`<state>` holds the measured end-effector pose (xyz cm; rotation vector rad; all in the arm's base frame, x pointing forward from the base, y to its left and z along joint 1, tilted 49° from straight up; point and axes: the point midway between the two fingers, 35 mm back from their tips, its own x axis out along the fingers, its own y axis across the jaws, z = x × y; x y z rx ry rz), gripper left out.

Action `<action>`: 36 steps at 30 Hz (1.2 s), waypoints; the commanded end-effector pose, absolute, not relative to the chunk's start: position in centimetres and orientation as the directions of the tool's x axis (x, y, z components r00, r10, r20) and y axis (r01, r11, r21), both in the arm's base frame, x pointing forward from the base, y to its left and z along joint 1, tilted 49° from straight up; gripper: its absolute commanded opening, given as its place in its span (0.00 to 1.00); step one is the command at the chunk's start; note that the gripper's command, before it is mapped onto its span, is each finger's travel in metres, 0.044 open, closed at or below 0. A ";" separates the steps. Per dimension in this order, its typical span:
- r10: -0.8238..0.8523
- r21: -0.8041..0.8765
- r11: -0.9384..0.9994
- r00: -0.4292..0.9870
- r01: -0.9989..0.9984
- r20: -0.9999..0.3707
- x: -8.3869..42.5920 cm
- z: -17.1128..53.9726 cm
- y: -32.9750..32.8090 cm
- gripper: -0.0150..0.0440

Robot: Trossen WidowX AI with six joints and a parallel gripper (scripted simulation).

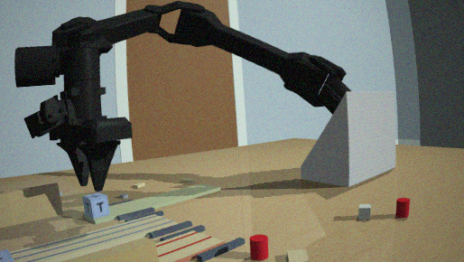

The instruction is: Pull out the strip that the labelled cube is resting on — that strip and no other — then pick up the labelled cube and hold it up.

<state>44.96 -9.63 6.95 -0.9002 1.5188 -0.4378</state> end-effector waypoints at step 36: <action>-0.751 -0.732 0.620 0.055 -0.283 -0.658 45.0 4.7 -12.4 0.34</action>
